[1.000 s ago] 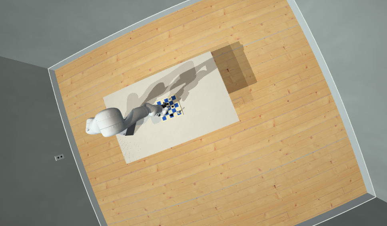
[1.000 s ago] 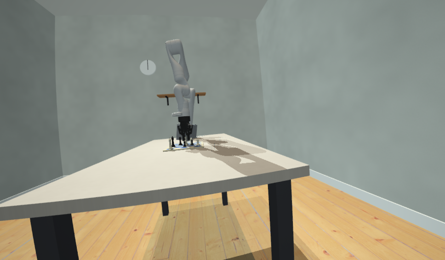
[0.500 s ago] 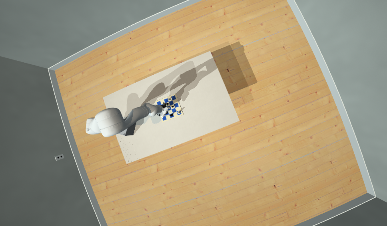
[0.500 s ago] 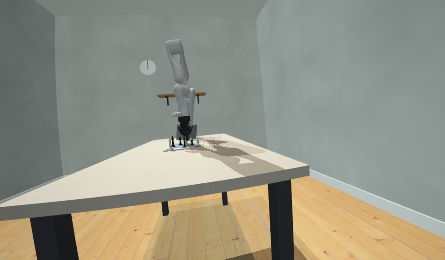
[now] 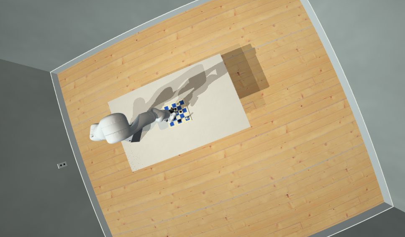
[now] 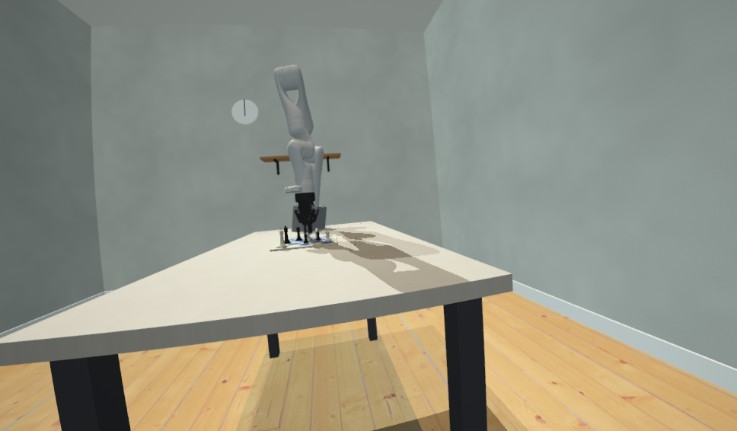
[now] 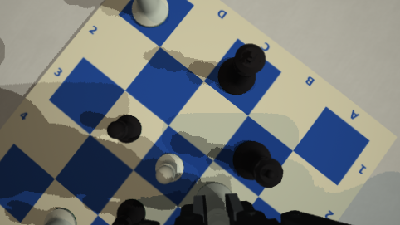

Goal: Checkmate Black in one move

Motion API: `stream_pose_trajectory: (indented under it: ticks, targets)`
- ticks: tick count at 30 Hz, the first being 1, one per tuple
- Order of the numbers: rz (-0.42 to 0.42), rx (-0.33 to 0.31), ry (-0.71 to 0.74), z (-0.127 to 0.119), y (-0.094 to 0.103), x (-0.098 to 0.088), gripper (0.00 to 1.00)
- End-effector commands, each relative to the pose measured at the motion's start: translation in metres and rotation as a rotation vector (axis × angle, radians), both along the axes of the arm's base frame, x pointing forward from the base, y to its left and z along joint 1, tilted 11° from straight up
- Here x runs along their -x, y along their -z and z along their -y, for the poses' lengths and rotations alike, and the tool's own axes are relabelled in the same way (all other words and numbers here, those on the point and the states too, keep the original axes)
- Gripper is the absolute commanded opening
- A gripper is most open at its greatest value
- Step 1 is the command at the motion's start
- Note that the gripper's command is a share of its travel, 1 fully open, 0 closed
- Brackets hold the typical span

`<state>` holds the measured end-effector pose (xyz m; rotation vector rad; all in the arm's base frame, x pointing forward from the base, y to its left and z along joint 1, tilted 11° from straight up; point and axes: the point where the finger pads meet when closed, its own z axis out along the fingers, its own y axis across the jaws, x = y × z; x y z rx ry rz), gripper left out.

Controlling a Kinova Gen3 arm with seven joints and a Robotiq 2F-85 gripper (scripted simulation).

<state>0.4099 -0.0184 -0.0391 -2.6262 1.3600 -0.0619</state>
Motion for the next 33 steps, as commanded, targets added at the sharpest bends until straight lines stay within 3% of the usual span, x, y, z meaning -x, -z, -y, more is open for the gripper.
stream_pose_trajectory:
  ticks: [1, 15, 24, 33]
  targets:
    - [0.001, 0.000, 0.000, 0.000, 0.000, 0.000, 0.00]
    - [0.001, 0.000, 0.000, 0.000, -0.001, 0.000, 0.00]
    - [0.001, 0.000, 0.000, 0.002, -0.013, 0.001, 0.00]
    - [0.001, 0.000, 0.000, 0.008, -0.054, 0.006, 0.00]
